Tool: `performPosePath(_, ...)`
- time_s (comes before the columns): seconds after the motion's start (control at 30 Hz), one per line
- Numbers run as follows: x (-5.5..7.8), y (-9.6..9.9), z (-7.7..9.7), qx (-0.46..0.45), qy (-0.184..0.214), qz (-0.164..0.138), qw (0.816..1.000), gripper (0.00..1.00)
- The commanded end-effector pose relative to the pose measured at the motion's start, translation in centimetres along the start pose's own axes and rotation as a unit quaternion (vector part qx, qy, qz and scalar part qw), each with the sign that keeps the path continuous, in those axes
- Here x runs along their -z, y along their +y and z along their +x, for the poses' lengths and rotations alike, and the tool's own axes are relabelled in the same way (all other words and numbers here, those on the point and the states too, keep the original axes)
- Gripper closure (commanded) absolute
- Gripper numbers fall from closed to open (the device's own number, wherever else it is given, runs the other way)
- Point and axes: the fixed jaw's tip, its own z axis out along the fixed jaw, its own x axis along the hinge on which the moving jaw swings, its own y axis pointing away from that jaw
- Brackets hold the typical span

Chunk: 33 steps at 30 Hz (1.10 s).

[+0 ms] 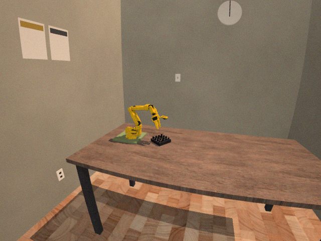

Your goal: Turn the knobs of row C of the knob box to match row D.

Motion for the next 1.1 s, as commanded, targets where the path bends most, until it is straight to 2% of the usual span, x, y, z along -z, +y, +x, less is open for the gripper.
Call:
performPosePath(0.0,-0.47,-0.15,-0.80,-0.006,0.000,0.001,1.000,0.60)
performPosePath(1.07,-0.61,-0.19,-0.98,-0.012,0.000,0.001,1.000,0.60)
